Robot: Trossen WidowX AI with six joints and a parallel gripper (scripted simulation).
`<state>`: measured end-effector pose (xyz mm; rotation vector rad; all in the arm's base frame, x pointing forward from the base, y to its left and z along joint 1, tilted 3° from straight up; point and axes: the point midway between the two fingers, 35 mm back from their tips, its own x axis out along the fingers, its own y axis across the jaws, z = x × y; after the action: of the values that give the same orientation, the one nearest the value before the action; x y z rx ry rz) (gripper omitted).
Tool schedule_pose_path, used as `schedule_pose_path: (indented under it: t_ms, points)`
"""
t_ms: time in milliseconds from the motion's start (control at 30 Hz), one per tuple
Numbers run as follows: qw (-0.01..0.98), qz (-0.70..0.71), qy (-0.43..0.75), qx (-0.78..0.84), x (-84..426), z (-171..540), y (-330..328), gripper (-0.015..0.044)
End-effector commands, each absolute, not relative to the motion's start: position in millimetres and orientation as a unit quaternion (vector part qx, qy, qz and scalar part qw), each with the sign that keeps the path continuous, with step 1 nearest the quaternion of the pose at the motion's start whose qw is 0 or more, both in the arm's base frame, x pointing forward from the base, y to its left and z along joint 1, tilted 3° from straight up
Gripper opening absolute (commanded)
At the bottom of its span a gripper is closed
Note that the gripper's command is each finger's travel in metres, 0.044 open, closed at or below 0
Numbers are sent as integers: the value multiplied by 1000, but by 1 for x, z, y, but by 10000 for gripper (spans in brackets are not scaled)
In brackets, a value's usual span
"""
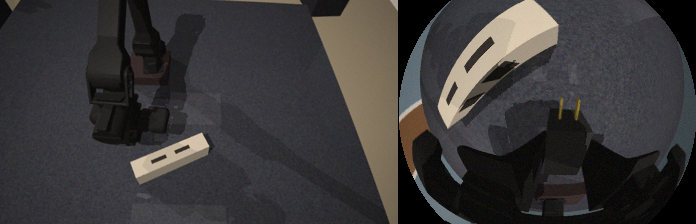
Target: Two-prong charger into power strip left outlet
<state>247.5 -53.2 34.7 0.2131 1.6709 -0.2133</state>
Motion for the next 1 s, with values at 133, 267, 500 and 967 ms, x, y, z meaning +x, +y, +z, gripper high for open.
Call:
schedule_pose_path:
  t_ms: [133,267,500,967]
  points:
    - [669,-54,739,56,242,31,-35,0]
    - [670,-37,741,39,239,29,-28,0]
    - [671,-7,742,9,234,24,-15,0]
    - [669,53,740,-52,221,16,9,0]
